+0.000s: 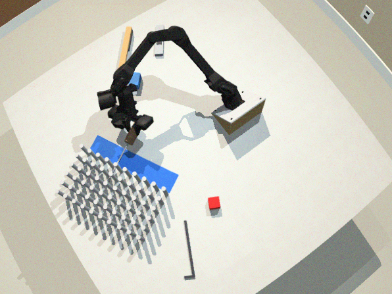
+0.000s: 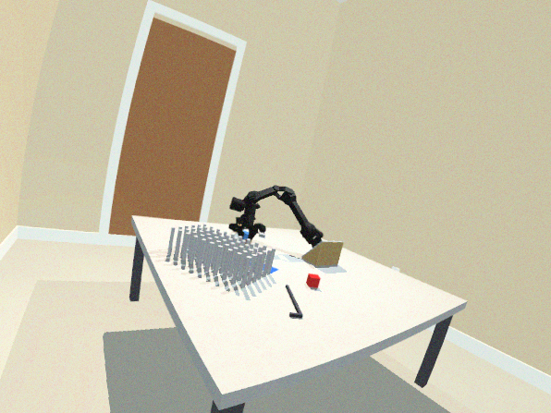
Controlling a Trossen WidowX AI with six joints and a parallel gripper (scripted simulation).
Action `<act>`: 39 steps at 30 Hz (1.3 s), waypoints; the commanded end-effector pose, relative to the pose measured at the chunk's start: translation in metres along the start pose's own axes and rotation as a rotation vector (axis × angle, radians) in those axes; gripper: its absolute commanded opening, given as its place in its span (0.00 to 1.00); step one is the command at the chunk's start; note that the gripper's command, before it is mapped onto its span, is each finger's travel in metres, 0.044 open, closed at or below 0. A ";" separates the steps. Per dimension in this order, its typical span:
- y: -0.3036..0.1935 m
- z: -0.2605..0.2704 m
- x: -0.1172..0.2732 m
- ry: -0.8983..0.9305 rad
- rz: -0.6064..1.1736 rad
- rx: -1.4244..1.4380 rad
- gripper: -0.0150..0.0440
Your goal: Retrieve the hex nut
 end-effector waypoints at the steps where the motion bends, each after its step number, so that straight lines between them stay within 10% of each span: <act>1: 0.003 -0.002 0.000 -0.006 -0.004 -0.005 0.25; 39: 0.027 -0.009 -0.011 -0.006 -0.005 -0.005 0.25</act>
Point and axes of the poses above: the point midway between the two fingers, 35 mm back from their tips, its own x axis back along the fingers, its own z axis across the jaws, y = z × x, the point moved 4 cm from there along x, back along the fingers, and after that the axes turned 15 degrees about x, right-handed, at the moved point
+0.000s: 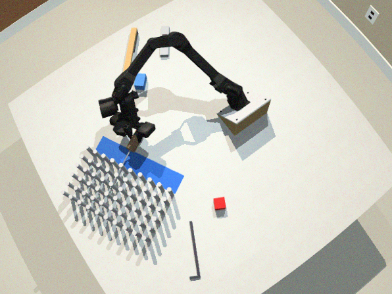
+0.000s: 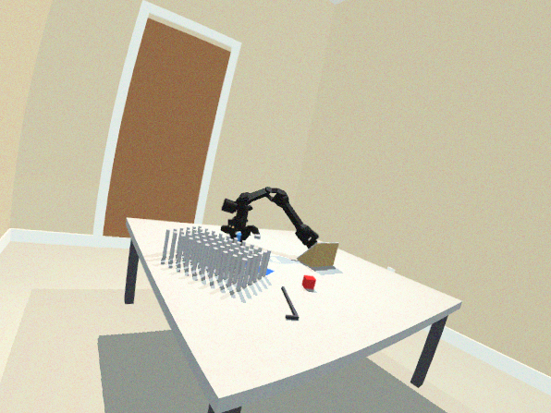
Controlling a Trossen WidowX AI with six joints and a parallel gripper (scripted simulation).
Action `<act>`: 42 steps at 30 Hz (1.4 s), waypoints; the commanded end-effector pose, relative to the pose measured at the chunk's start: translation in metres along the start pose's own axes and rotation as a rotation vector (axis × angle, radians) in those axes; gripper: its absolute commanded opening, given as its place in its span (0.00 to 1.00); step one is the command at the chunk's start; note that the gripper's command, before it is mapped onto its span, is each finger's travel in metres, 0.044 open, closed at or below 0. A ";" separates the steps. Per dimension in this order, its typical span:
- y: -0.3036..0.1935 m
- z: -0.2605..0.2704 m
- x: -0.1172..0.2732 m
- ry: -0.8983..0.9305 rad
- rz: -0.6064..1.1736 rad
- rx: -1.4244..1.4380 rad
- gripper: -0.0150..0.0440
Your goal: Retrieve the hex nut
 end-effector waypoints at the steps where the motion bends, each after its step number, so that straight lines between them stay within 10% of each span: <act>1: 0.003 -0.002 0.000 -0.005 -0.003 -0.005 0.25; 42: 0.022 -0.008 -0.015 -0.006 -0.005 -0.004 0.25</act>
Point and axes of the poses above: the point midway between the two fingers, 35 mm back from their tips, its own x axis back along the fingers, its own z axis across the jaws, y = z × x, the point moved 4 cm from there along x, back along the fingers, and after that the axes turned 15 degrees about x, right-handed, at the moved point
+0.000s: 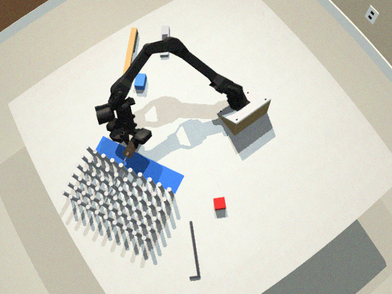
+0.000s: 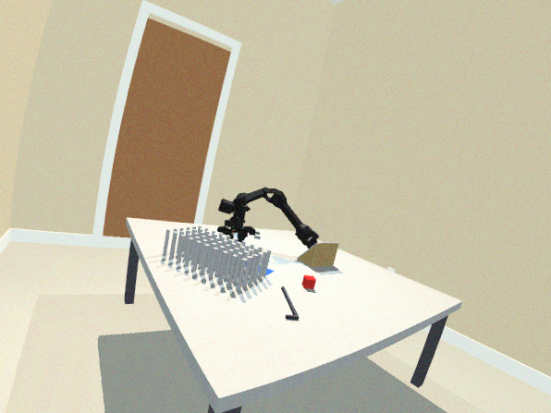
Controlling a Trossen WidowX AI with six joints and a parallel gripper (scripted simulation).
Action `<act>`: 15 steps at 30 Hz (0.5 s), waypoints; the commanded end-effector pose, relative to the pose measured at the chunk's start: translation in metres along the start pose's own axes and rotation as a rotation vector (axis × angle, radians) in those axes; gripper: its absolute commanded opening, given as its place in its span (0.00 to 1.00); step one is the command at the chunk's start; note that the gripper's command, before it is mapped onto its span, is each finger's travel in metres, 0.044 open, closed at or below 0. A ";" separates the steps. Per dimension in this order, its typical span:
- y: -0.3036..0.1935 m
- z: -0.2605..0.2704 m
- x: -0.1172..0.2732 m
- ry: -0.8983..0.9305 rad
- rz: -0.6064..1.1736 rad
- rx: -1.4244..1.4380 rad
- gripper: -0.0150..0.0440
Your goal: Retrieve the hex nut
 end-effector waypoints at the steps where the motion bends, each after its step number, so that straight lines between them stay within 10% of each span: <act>1: -0.001 -0.001 -0.004 0.000 -0.001 0.002 0.25; 15: -0.006 -0.001 -0.013 0.000 -0.001 0.005 0.25</act>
Point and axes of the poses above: the point midway between the two fingers, 35 mm back from their tips, its own x axis back along the fingers, its own z axis across the jaws, y = z × x, the point moved 4 cm from there along x, back along the fingers, and after that the axes turned 15 degrees about x, right-handed, at the moved point
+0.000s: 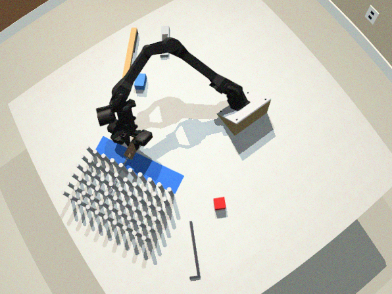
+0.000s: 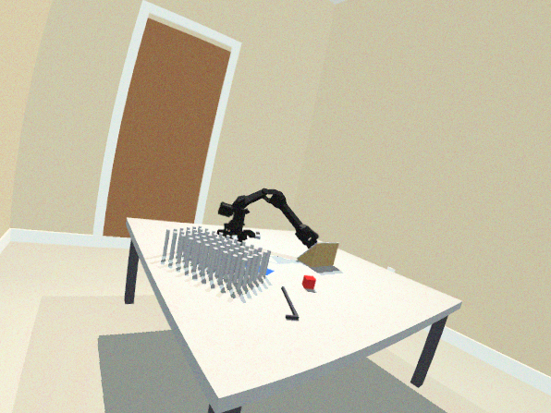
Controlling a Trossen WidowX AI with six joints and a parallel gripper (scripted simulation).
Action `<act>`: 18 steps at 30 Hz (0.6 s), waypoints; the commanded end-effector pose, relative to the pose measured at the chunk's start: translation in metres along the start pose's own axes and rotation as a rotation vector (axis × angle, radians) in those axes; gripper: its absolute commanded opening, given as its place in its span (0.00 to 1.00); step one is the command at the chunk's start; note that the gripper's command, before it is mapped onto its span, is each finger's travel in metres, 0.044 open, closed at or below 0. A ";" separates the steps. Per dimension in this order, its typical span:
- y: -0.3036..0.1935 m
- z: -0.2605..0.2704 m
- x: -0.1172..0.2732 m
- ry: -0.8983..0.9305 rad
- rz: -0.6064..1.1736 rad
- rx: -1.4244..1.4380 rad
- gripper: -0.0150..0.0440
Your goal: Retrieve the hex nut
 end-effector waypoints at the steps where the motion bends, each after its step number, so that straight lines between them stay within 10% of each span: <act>1: 0.000 0.001 0.000 0.003 -0.008 0.004 0.25; 18: -0.010 0.004 0.004 0.003 -0.007 0.004 0.25</act>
Point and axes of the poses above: the point midway between the two fingers, 35 mm back from their tips, its own x axis back along the fingers, its own z axis across the jaws, y = z × x, the point moved 4 cm from there along x, back along the fingers, and after that the axes turned 15 degrees about x, right-handed, at the moved point
